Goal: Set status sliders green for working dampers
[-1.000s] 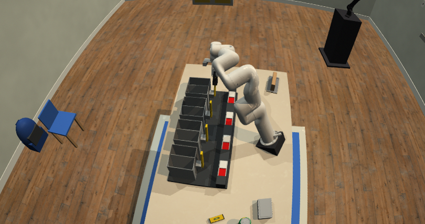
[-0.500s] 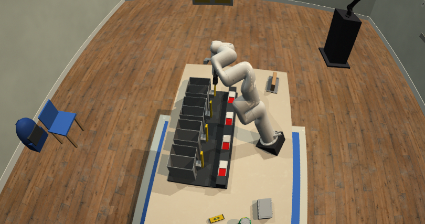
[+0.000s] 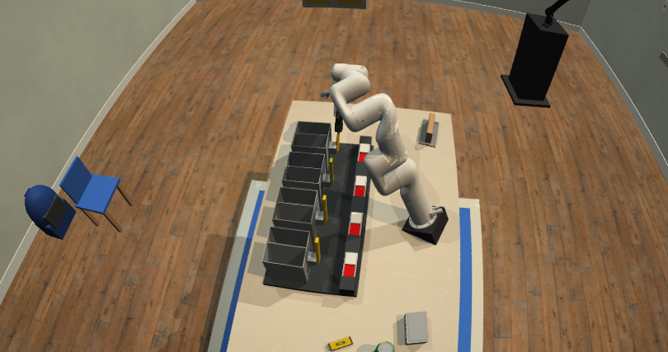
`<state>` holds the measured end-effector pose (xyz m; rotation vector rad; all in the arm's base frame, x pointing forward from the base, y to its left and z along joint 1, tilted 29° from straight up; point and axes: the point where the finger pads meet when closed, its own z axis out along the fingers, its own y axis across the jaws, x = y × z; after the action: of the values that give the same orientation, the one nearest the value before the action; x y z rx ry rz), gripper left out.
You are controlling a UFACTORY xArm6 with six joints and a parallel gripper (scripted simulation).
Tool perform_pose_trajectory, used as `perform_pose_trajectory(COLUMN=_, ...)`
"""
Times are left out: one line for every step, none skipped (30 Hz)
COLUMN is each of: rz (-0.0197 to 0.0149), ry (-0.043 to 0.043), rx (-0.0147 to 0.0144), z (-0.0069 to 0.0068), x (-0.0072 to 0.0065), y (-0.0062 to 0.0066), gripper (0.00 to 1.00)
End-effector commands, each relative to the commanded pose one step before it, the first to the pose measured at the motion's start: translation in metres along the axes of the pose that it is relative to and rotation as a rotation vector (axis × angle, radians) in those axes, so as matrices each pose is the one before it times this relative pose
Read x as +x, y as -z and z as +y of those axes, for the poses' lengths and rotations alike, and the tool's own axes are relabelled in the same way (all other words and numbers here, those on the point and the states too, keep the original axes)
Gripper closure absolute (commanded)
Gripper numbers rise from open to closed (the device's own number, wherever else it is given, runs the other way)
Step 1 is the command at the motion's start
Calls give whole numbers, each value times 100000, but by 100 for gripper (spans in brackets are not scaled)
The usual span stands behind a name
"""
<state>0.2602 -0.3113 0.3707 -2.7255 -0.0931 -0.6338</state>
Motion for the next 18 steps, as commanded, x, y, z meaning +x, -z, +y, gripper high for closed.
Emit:
perform_pose_trajectory(rz=90, ry=198, rx=1766, z=181, x=80, y=152, gripper=81)
perform_pose_trajectory(rz=1, ry=0, rx=554, z=55, x=0, y=0, gripper=81)
perform_pose_trajectory(rz=-2, ry=-1, rx=533, z=53, x=1, y=-1, gripper=81)
perform_pose_trajectory(rz=0, ry=0, rx=0, z=0, x=0, y=0, gripper=81)
perform_pose_trajectory(rz=0, ry=0, rx=0, z=0, x=0, y=0, gripper=81)
perform_pose_trajectory(rz=-1, ry=0, rx=513, z=51, x=0, y=0, gripper=81)
perform_pose_trajectory(rz=1, ry=0, rx=493, z=49, x=0, y=0, gripper=81)
perform_pose_trajectory(rz=2, ry=1, rx=473, z=47, x=-1, y=0, gripper=81)
perform_pose_trajectory(rz=1, ry=1, rx=452, z=45, x=0, y=0, gripper=81)
perform_pose_trajectory(rz=-2, ry=-1, rx=430, z=43, x=1, y=0, gripper=81)
perform_pose_trajectory(rz=-1, ry=-1, rx=409, z=41, x=0, y=0, gripper=81)
perform_pose_trajectory(rz=0, ry=0, rx=388, z=39, x=0, y=0, gripper=81)
perform_pose_trajectory(rz=0, ry=0, rx=367, z=37, x=0, y=0, gripper=81)
perform_pose_trajectory(rz=1, ry=1, rx=346, z=35, x=0, y=0, gripper=81)
perform_pose_trajectory(rz=1, ry=1, rx=325, z=33, x=-1, y=0, gripper=81)
perform_pose_trajectory(rz=0, ry=0, rx=303, z=30, x=0, y=0, gripper=81)
perform_pose_trajectory(rz=-1, ry=-1, rx=282, z=28, x=1, y=0, gripper=81)
perform_pose_trajectory(rz=-1, ry=-1, rx=262, z=26, x=0, y=0, gripper=81)
